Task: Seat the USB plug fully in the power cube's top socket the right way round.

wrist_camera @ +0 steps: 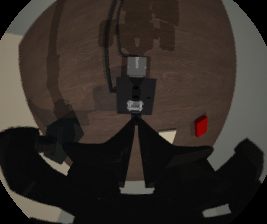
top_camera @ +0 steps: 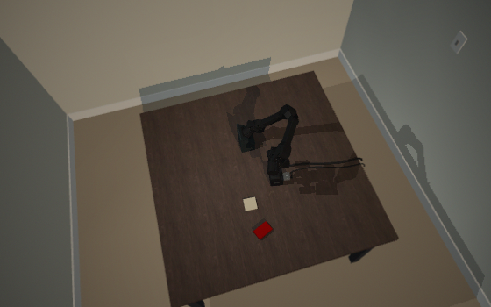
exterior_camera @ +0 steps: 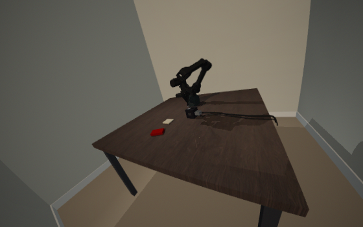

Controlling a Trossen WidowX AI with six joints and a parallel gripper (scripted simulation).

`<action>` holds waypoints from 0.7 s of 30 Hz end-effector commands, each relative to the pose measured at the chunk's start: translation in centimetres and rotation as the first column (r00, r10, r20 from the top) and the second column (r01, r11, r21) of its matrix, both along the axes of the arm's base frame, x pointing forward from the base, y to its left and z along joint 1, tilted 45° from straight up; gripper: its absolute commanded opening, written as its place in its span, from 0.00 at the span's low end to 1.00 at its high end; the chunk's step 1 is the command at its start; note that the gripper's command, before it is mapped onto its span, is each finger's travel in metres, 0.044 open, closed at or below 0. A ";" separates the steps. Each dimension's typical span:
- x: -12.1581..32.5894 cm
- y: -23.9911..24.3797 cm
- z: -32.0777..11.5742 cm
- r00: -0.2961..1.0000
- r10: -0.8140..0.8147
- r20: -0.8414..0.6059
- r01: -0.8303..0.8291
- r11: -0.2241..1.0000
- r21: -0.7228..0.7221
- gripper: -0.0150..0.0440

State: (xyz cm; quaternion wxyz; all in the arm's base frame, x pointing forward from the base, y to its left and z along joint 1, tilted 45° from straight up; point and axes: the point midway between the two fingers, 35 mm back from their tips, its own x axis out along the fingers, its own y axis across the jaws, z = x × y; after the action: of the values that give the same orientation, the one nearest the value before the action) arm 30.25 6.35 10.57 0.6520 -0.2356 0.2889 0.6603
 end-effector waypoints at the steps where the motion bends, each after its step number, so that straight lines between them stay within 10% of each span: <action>1: -0.1 0.1 -0.1 1.000 0.002 -0.002 -0.002 1.000 0.009 0.25; 21: -0.1 0.4 -0.2 1.000 0.003 0.001 -0.003 1.000 0.025 0.25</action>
State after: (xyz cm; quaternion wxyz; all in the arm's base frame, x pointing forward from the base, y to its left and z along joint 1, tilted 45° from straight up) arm 30.22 6.62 10.49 0.6538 -0.2313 0.2822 0.6629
